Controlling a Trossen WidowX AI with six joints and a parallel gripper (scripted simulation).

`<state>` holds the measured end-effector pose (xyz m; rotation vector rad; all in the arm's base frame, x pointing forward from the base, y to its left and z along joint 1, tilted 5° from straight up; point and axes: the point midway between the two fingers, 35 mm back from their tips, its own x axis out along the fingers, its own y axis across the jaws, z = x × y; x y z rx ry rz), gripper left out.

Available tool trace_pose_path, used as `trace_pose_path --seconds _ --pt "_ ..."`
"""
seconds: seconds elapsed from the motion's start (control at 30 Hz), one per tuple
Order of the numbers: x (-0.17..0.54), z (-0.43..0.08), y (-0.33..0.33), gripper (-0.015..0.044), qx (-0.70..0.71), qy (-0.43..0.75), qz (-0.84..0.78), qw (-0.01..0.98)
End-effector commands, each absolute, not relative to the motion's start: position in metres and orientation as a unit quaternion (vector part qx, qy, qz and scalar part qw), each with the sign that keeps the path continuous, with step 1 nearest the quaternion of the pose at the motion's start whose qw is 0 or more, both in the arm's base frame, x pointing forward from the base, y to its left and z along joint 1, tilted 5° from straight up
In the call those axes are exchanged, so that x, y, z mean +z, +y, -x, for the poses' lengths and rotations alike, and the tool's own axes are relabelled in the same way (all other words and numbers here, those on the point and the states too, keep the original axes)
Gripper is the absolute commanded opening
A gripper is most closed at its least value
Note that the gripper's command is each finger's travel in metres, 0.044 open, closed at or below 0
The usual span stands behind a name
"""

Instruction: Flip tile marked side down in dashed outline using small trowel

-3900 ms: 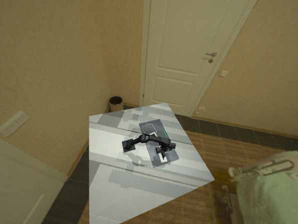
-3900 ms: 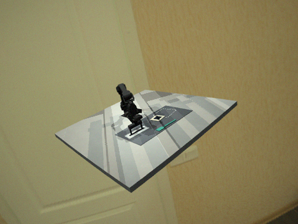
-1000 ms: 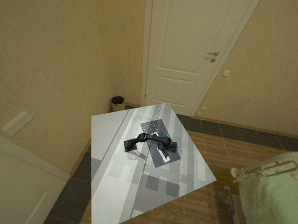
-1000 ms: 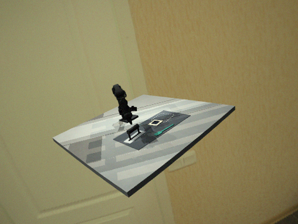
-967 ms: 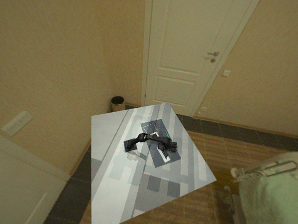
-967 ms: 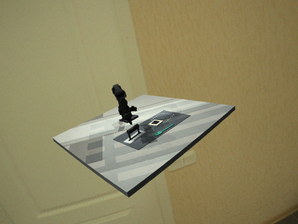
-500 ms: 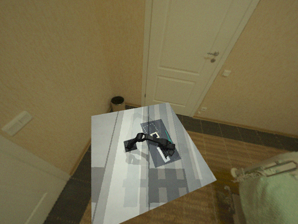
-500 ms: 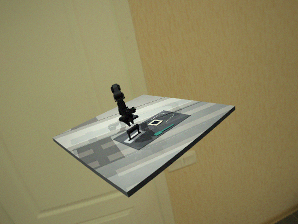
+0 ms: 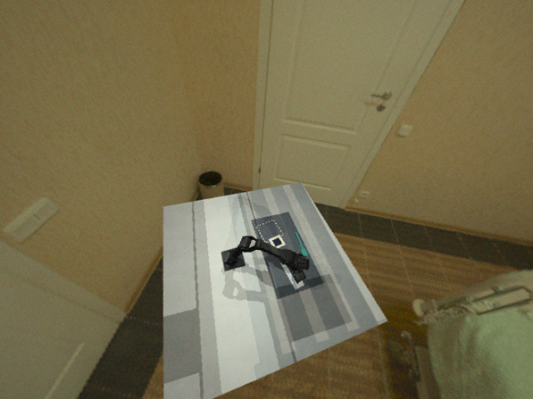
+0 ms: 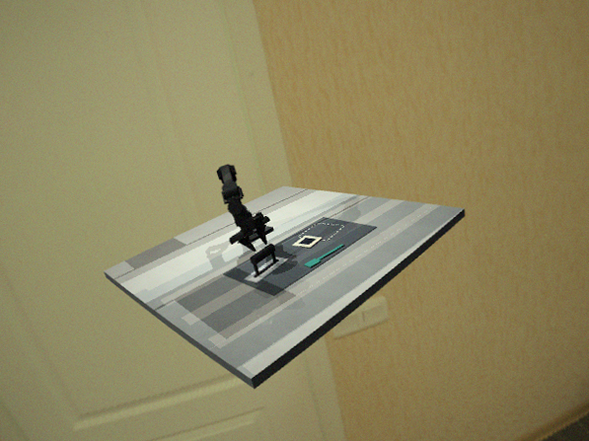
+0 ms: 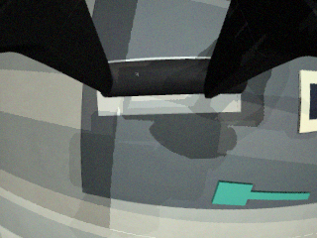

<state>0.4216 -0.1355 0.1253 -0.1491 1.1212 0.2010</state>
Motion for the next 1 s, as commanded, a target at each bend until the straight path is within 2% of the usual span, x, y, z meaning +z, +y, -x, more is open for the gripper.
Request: trace_pose_path --seconds 0.0,0.47,0.97 --pt "0.122 -0.418 -0.136 0.0300 0.060 0.520 0.002 0.852" --pt "0.112 -0.406 -0.133 0.0300 -0.037 0.474 -0.210 0.854" --pt "0.102 -0.388 -0.127 0.0300 -0.116 0.407 -0.437 0.794"
